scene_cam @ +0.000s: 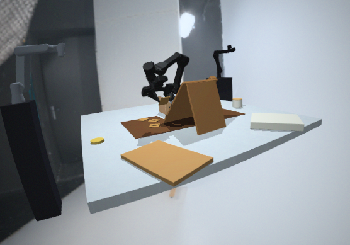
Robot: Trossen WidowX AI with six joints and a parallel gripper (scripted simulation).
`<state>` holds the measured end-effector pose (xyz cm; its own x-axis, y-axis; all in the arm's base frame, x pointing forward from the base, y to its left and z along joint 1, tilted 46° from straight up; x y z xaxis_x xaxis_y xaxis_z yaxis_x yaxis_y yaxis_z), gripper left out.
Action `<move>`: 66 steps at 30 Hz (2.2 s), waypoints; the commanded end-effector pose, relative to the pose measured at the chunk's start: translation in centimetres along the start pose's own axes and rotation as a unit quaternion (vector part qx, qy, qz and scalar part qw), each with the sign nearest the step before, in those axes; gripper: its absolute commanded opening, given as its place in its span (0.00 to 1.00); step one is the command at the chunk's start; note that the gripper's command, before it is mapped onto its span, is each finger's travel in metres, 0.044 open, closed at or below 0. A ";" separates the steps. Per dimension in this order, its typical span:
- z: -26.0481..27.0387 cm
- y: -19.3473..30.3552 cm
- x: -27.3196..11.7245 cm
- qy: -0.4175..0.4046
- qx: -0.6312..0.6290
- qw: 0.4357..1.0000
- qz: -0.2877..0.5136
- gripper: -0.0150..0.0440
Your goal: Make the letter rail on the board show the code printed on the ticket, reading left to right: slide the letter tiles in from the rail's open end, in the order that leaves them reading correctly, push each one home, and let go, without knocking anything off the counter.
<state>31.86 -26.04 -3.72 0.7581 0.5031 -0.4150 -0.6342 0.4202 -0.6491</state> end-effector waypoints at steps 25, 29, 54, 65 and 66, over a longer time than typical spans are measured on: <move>1.5 -0.3 -0.1 0.001 -0.001 1.000 -0.001 0.25; 1.7 -0.3 -0.1 0.001 -0.001 1.000 -0.001 0.25; 3.0 -0.4 -0.1 0.001 0.000 1.000 -0.001 0.25; 3.5 -0.4 -0.1 0.001 0.000 1.000 -0.001 0.25; 3.6 -0.4 -0.1 0.001 0.000 1.000 -0.001 0.25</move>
<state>31.57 -23.69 -1.46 0.7577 0.5045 -0.4140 -0.6346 0.4218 -0.6476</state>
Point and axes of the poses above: the point midway between the two fingers, 35 mm back from their tips, its own x axis out along the fingers, its own z axis across the jaws, y = z × x, the point moved 6 cm from there along -x, back along the fingers, and after that the axes turned 6 degrees about -x, right-handed, at the moved point
